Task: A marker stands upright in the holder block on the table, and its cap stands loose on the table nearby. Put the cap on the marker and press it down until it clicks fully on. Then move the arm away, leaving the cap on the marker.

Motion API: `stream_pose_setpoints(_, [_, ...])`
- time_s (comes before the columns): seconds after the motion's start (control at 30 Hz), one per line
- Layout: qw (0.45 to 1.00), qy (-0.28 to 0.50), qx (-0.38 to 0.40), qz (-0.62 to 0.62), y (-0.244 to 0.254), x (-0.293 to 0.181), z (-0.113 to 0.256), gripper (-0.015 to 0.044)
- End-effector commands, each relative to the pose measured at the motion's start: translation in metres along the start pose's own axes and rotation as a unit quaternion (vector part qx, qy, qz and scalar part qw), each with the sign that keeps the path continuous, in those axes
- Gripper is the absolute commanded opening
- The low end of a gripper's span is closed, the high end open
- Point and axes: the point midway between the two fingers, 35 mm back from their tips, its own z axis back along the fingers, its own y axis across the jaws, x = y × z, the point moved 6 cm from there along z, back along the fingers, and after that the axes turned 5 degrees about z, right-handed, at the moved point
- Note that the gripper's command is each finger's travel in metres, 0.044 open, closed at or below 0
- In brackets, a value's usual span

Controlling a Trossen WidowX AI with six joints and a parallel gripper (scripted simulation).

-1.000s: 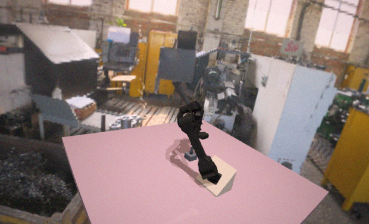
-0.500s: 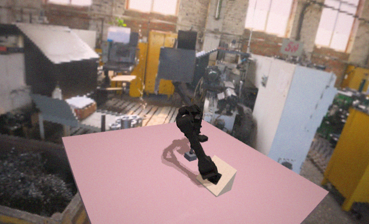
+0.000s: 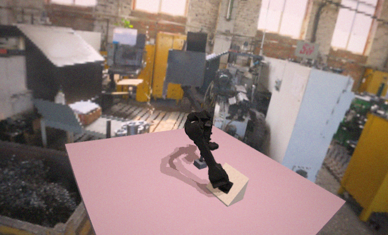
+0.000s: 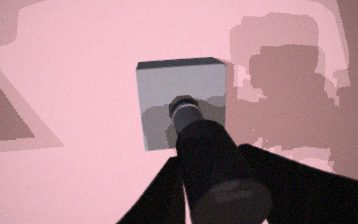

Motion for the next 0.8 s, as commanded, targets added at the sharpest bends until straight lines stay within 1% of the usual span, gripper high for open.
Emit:
stream_pose_setpoints(0.0, [1.0,-0.021,0.014,0.003,0.0,0.0,-0.03,0.0])
stream_pose_setpoints(0.77, [1.0,-0.021,0.014,0.003,0.001,-0.002,-0.04,0.0])
